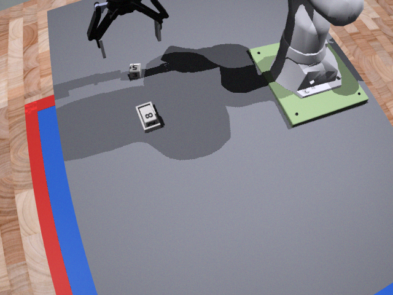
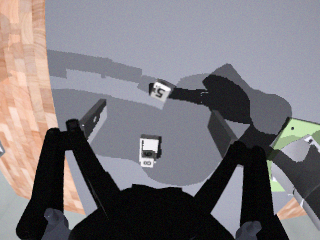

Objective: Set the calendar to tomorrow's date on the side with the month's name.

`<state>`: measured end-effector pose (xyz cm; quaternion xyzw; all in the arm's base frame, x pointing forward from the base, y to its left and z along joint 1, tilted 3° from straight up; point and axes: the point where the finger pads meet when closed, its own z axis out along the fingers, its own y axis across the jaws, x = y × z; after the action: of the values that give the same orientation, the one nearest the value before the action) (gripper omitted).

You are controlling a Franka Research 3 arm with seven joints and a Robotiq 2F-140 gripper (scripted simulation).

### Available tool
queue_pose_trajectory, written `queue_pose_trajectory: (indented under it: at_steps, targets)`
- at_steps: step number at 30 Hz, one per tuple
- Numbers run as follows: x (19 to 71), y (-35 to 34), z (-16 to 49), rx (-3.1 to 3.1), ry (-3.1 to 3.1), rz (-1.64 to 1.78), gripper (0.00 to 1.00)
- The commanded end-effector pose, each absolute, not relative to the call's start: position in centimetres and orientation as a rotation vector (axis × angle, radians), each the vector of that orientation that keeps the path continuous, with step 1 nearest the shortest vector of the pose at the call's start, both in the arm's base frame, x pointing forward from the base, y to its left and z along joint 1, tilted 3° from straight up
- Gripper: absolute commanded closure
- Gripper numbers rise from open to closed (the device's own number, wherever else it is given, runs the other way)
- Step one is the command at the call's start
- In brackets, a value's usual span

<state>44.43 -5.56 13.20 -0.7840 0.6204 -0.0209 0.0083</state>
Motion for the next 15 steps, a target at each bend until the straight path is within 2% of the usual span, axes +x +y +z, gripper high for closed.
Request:
queue_pose_trajectory:
  at_steps: [1, 15]
  targets:
    - [44.42, -5.48, 13.01, -2.276, 2.148, -0.078, 0.0]
    - [44.39, -5.51, 12.86, -2.068, 2.344, -0.075, 0.0]
